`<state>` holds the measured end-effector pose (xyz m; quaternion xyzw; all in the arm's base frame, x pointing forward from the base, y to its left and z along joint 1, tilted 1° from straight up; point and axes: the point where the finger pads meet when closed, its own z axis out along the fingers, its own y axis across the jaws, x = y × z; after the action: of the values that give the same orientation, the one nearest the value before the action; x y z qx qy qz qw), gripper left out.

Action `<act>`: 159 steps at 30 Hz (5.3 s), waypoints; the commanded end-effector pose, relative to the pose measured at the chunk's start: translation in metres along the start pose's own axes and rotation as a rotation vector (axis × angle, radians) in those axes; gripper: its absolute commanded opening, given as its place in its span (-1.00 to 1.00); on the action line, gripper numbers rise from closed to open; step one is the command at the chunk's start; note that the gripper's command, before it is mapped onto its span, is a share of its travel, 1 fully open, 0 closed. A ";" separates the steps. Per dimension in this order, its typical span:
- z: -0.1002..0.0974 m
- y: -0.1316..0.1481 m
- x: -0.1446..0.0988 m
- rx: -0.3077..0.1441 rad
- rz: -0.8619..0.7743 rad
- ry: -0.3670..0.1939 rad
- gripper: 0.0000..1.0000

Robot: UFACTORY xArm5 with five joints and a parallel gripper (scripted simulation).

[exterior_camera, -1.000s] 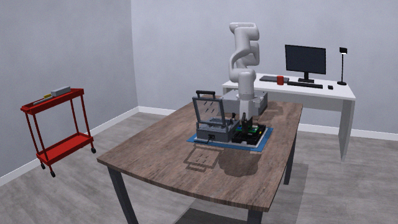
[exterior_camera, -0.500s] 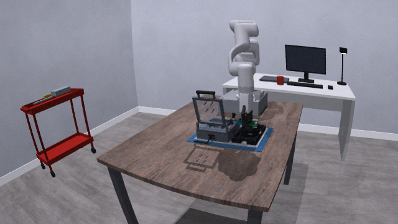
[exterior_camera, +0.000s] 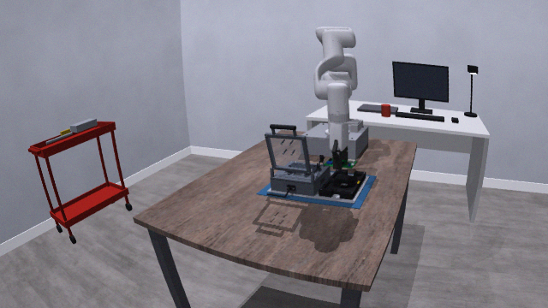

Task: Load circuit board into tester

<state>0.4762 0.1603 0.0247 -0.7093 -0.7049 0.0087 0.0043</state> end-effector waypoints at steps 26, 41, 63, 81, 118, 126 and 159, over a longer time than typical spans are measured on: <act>-0.002 0.001 0.000 -0.004 0.000 0.001 0.58; -0.003 -0.001 -0.011 -0.004 0.000 0.002 0.58; -0.007 -0.013 -0.061 -0.005 0.000 0.003 0.58; -0.011 -0.027 -0.118 -0.006 0.000 0.005 0.58; -0.015 -0.040 -0.169 -0.007 0.000 0.006 0.58; -0.015 -0.040 -0.169 -0.007 0.000 0.006 0.58; 0.013 -0.040 -0.170 -0.007 0.000 0.007 0.58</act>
<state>0.4337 -0.0093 0.0211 -0.7092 -0.7049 0.0054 0.0056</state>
